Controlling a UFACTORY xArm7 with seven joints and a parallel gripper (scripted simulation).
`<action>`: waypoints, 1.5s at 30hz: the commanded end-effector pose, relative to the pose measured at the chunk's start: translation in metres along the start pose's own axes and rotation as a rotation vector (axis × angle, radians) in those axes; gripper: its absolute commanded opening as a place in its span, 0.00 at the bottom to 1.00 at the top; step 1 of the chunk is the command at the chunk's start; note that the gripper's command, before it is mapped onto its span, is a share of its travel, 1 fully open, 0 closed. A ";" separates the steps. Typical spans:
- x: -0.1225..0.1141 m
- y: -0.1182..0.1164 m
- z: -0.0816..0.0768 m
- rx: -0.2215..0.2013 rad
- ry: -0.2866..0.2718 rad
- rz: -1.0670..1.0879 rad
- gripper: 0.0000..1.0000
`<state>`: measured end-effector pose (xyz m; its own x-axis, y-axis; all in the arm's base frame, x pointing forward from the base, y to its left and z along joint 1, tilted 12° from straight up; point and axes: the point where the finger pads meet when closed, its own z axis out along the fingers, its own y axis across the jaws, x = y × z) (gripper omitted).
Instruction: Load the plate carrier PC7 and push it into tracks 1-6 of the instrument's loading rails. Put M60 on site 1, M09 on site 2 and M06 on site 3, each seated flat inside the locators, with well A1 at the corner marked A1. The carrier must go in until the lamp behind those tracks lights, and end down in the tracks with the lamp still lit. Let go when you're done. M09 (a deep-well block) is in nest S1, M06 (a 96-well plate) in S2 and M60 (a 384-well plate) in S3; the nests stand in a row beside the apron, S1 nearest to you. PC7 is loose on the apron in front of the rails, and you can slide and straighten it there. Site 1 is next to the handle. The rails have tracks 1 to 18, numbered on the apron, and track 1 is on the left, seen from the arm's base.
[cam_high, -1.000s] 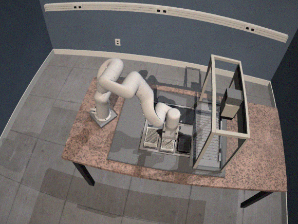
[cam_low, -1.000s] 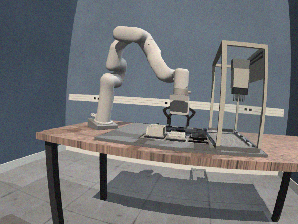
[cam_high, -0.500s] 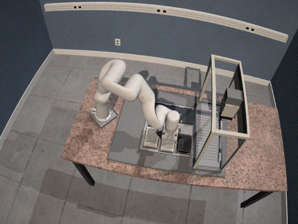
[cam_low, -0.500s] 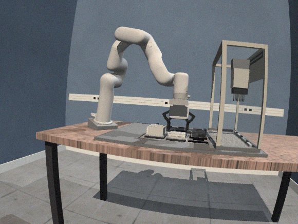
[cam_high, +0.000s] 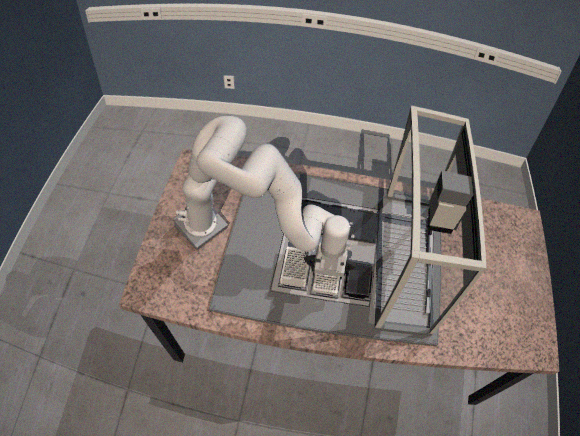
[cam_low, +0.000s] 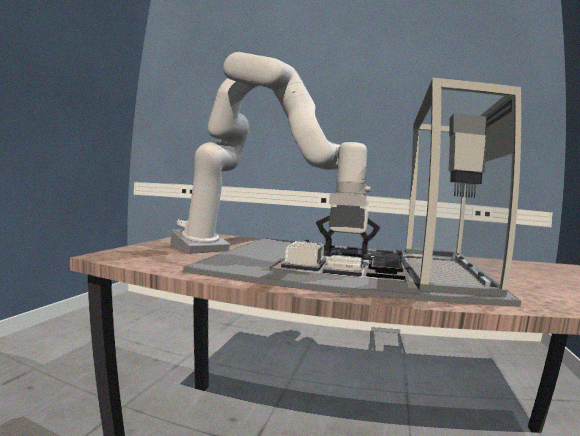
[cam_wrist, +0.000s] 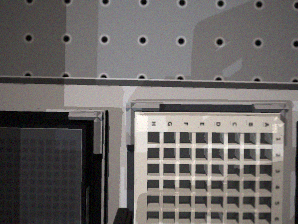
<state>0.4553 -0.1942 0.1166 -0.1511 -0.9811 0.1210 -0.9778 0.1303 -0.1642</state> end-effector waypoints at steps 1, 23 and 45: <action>0.000 -0.001 0.001 0.003 0.001 0.000 1.00; 0.000 -0.001 0.014 0.003 0.001 0.000 1.00; 0.000 -0.001 0.018 0.003 0.001 0.000 1.00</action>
<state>0.4580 -0.1969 0.0980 -0.1510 -0.9811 0.1209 -0.9778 0.1303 -0.1640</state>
